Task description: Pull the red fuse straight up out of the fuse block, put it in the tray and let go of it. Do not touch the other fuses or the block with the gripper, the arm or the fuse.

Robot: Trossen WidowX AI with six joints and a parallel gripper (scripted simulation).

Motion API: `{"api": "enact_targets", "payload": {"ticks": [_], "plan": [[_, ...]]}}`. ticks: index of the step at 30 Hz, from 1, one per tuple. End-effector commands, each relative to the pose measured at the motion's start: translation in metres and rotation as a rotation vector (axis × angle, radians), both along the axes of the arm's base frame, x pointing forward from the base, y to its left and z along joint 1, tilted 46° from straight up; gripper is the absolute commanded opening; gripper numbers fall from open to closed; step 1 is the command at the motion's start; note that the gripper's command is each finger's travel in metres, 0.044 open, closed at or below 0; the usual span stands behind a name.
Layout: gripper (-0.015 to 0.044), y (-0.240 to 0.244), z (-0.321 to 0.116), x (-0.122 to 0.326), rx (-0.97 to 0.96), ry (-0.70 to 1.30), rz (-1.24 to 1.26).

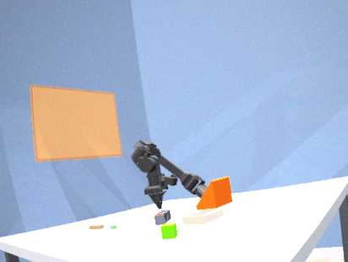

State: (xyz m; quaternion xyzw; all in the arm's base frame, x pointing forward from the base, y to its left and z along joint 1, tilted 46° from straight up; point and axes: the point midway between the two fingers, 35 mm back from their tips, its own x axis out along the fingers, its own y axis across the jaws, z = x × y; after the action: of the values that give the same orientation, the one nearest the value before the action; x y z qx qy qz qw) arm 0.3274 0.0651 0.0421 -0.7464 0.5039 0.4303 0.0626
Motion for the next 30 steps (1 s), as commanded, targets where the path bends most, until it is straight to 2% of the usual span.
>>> {"api": "enact_targets", "payload": {"ticks": [1, 30], "plan": [[0.0074, -0.004, -0.003, 0.001, -0.007, 0.004, 0.006], [0.0074, -0.014, -0.013, 0.003, -0.008, 0.003, 0.005]]}}
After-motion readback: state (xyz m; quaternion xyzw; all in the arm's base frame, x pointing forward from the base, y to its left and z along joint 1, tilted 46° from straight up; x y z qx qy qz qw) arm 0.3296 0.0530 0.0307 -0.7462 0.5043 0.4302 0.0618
